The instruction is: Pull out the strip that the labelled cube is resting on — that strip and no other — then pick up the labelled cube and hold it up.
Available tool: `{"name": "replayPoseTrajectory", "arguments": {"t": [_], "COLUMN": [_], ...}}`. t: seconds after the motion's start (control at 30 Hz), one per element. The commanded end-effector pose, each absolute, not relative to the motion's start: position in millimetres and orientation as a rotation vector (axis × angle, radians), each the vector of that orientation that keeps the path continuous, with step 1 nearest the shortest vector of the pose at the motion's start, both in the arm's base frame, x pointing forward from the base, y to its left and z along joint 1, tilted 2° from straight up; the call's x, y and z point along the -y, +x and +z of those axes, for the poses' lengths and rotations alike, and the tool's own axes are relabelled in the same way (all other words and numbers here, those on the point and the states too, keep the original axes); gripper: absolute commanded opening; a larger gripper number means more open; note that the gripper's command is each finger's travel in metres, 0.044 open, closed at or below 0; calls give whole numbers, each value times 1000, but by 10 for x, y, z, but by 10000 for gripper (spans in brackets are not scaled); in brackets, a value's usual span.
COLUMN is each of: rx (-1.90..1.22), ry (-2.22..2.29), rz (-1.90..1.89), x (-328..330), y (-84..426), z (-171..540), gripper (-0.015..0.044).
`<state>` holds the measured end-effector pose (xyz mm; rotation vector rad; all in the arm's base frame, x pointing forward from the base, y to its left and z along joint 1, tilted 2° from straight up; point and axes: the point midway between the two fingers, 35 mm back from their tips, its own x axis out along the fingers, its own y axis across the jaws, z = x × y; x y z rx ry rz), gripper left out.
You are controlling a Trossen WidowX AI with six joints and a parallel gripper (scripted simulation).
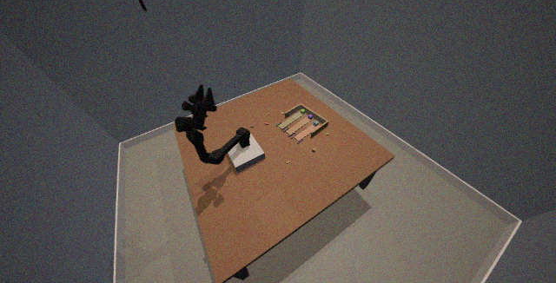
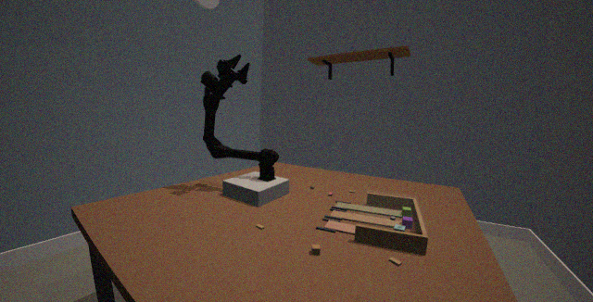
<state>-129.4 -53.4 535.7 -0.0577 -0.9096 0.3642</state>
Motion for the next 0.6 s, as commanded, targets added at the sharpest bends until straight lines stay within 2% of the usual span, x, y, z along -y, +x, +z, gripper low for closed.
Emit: {"name": "replayPoseTrajectory", "arguments": {"t": [0.0, 0.3, 0.57], "rx": [904, 605, 296], "ry": [-59, -101, -113], "rz": [364, 324, 256], "x": [519, -83, -389], "y": [-1268, 49, 1352], "z": [5362, 5334, 4814], "gripper": [400, 400, 400]}}
